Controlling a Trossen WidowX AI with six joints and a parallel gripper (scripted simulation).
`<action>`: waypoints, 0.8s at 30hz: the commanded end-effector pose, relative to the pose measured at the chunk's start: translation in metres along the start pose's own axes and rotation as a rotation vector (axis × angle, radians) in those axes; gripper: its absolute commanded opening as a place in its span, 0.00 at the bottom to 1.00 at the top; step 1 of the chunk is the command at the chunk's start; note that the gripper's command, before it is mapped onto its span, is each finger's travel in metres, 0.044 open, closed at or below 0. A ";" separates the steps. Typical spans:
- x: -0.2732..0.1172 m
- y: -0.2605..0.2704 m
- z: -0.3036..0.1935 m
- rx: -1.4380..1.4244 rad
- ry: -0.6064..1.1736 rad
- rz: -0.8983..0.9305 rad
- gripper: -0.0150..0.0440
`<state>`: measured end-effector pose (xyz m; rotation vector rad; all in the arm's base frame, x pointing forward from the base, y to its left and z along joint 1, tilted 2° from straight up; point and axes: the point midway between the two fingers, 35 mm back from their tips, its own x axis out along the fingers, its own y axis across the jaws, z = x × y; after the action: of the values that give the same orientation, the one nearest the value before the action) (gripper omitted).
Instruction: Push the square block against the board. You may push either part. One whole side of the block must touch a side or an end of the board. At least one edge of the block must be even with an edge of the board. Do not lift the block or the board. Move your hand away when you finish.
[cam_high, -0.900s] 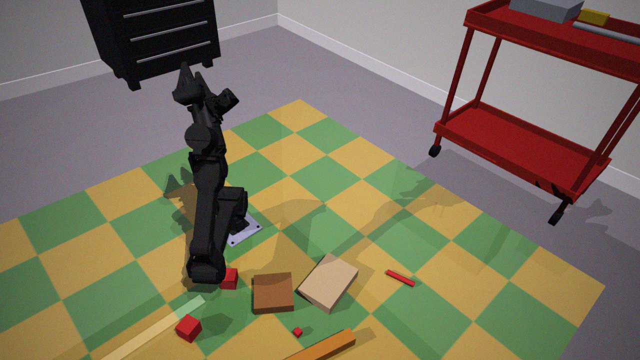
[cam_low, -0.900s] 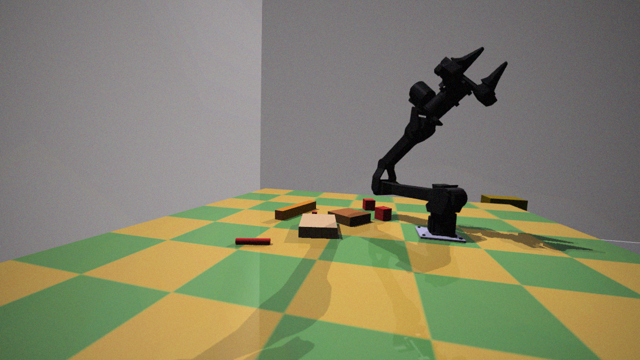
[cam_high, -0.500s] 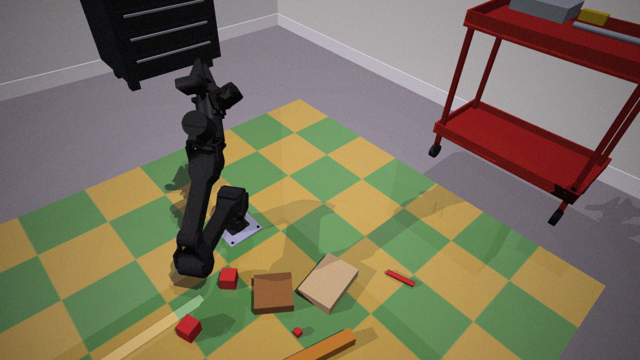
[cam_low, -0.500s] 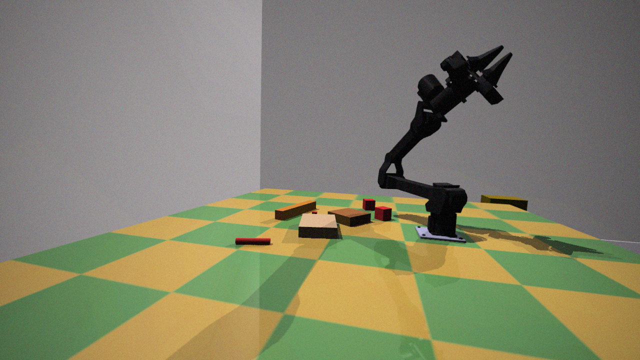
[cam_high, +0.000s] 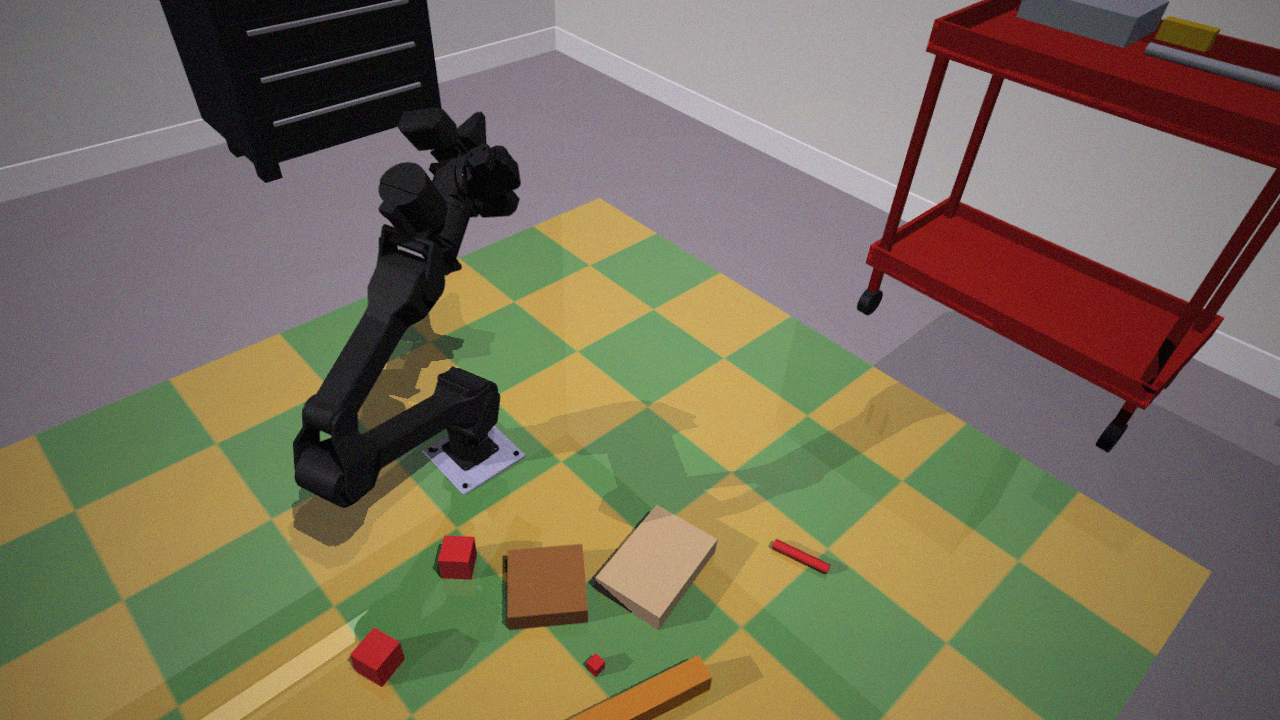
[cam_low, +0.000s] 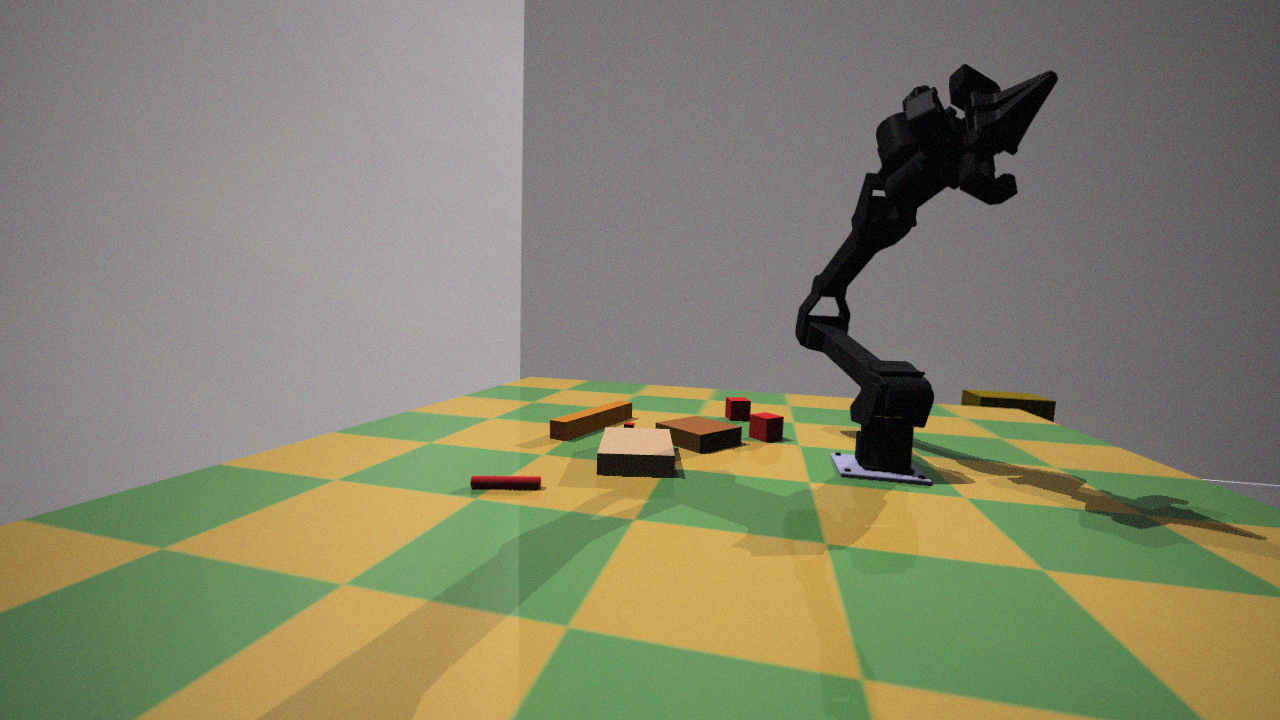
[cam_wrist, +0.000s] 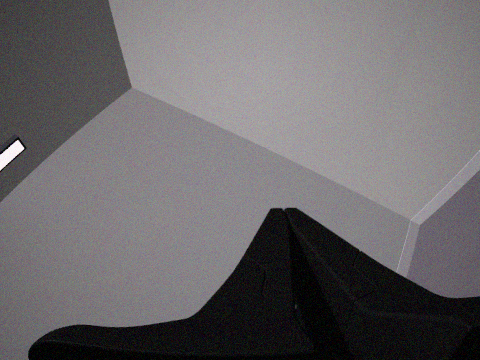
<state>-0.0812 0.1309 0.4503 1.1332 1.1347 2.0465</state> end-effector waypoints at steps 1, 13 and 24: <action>0.012 -0.018 0.017 -0.060 -0.074 -0.102 0.25; 0.026 -0.069 0.074 -0.139 -0.275 -0.360 0.25; 0.014 -0.119 0.139 -0.246 -0.429 -0.664 0.25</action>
<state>0.0173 0.2487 0.4036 0.9073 0.8837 1.3972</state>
